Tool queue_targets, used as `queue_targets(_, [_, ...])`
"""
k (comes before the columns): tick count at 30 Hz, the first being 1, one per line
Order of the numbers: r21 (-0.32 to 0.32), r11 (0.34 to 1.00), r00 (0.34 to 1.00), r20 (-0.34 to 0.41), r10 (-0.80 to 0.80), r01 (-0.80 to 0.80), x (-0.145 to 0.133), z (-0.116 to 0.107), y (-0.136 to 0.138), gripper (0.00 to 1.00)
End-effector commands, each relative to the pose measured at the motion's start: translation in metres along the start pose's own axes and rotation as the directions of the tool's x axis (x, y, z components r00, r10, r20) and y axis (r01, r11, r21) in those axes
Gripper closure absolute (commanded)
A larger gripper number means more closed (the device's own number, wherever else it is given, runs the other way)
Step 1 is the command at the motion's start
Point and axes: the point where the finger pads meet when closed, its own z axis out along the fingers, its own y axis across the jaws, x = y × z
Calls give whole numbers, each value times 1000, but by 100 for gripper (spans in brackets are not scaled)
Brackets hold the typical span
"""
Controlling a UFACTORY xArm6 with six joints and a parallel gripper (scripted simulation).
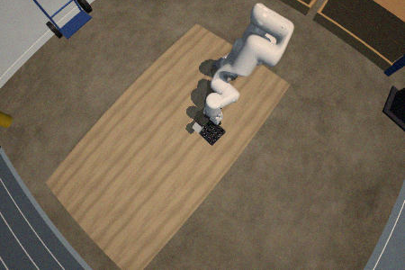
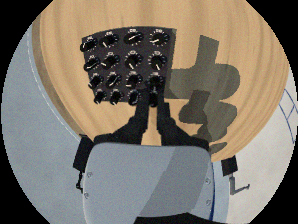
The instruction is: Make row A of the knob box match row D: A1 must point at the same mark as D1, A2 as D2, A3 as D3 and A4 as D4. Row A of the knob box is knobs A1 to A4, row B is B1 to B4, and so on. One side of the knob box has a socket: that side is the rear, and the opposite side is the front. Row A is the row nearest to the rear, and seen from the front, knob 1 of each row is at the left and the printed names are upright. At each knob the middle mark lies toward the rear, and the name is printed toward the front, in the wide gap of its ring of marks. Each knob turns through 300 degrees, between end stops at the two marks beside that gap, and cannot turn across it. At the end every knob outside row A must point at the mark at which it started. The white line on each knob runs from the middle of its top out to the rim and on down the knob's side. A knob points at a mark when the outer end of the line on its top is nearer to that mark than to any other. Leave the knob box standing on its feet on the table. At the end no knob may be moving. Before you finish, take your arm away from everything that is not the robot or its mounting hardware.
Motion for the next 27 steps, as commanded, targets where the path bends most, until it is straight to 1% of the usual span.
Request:
queue_targets(1, [0,1000,1000,-3,8,-8,1,-1,0,92])
queue_targets(16, [0,1000,1000,-3,9,-9,1,-1,0,92])
queue_targets(17, [0,1000,1000,-3,9,-9,1,-1,0,81])
queue_targets(27, [0,1000,1000,-3,9,-9,1,-1,0,81])
